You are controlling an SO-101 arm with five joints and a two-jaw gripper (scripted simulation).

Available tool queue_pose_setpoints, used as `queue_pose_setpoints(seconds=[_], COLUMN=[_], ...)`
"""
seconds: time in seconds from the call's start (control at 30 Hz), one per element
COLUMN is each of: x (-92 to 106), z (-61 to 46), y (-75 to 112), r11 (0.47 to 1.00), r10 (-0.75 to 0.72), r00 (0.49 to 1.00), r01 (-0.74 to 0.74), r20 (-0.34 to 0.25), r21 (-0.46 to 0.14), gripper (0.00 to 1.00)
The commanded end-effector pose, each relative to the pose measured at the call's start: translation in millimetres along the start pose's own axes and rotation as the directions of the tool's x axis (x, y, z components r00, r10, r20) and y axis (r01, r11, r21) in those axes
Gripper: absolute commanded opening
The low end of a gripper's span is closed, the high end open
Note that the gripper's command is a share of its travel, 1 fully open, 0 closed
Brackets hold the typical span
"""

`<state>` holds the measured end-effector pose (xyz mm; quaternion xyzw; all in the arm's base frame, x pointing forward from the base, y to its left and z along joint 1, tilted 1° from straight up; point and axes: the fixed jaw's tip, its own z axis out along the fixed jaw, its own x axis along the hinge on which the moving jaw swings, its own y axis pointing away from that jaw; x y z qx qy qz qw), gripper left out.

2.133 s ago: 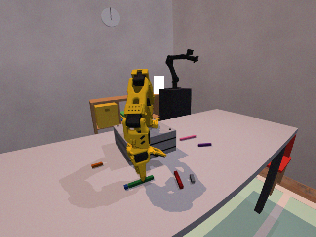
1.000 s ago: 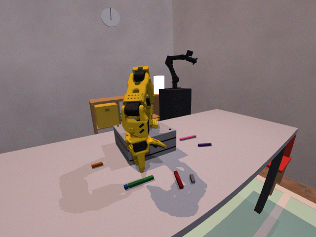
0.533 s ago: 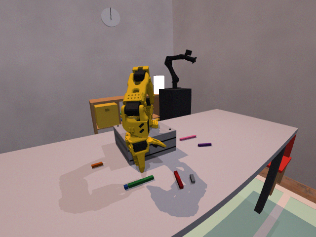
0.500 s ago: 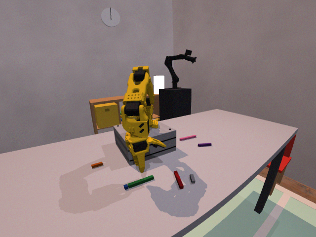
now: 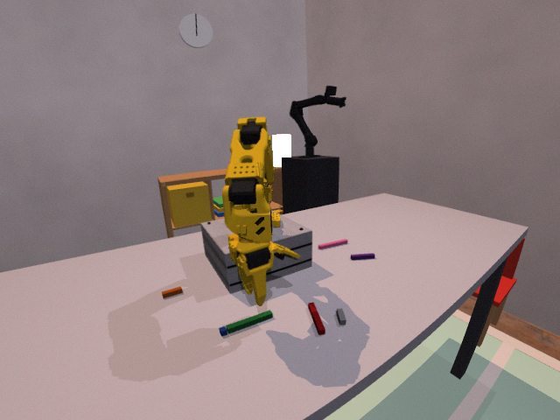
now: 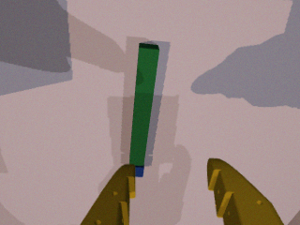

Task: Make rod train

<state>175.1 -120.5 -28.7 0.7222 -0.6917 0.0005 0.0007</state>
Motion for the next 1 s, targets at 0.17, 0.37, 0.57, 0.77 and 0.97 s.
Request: queue_pose_setpoints(seconds=[0.17,0.37,0.57,0.77,0.97], x=[-33.6,-52.5,-79.8,-105.9,-111.3], z=[1.4,2.3,3.6,5.0,5.3], y=[-36.8,-51.3,-66.8,-76.9,-78.5], r11=[0.937,0.867,0.742,0.606,0.576], r10=[-0.35,-0.499,-0.671,-0.795,-0.817], r00=[0.937,0.867,0.742,0.606,0.576], r01=[0.35,0.499,0.671,0.795,0.817], r20=[0.01,0.011,0.012,0.014,0.014], r21=[-0.008,-0.008,-0.007,-0.007,-0.007], gripper=[0.18,0.18,0.18,0.19,0.19])
